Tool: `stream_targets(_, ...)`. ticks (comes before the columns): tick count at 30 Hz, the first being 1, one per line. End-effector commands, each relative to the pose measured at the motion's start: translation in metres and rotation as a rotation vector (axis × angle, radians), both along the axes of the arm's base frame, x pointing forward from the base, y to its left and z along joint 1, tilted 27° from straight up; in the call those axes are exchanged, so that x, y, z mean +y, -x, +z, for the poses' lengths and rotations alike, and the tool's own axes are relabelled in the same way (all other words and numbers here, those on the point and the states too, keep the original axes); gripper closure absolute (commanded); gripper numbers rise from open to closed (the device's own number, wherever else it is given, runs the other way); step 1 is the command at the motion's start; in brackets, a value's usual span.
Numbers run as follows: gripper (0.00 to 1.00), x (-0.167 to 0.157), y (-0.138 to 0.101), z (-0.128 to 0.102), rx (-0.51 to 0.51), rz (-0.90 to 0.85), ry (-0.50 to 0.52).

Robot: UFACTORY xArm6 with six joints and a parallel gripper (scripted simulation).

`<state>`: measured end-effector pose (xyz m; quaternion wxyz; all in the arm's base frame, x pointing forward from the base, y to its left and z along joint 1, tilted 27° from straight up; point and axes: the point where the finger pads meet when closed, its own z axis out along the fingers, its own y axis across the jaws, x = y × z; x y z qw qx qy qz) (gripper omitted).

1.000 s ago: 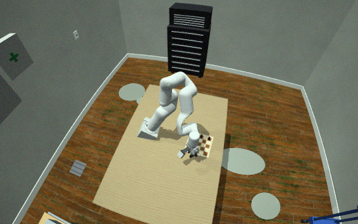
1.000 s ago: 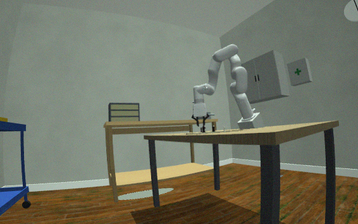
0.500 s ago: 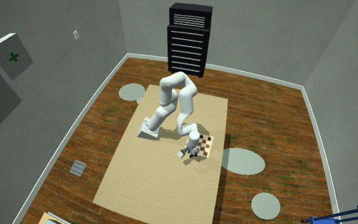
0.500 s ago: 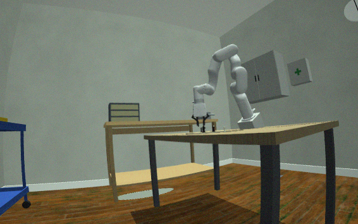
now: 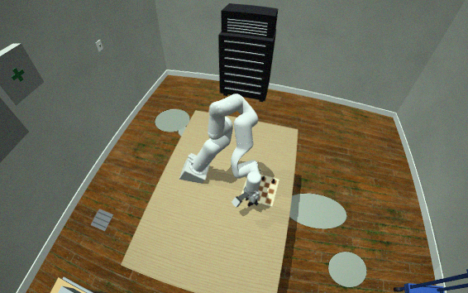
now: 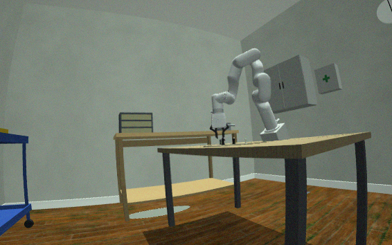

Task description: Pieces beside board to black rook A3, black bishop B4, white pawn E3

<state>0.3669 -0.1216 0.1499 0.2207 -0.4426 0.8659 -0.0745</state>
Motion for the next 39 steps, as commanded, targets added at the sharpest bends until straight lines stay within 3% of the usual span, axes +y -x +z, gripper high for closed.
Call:
stream_targets(1, 0.63, 0.0, -0.003, -0.004, -0.002, 0.0, 0.001)
stream_targets(18, 0.63, 0.002, -0.016, -0.029, -0.002, 0.0, 0.001)
stream_targets(39, 0.63, 0.002, -0.017, -0.031, -0.002, 0.0, 0.001)
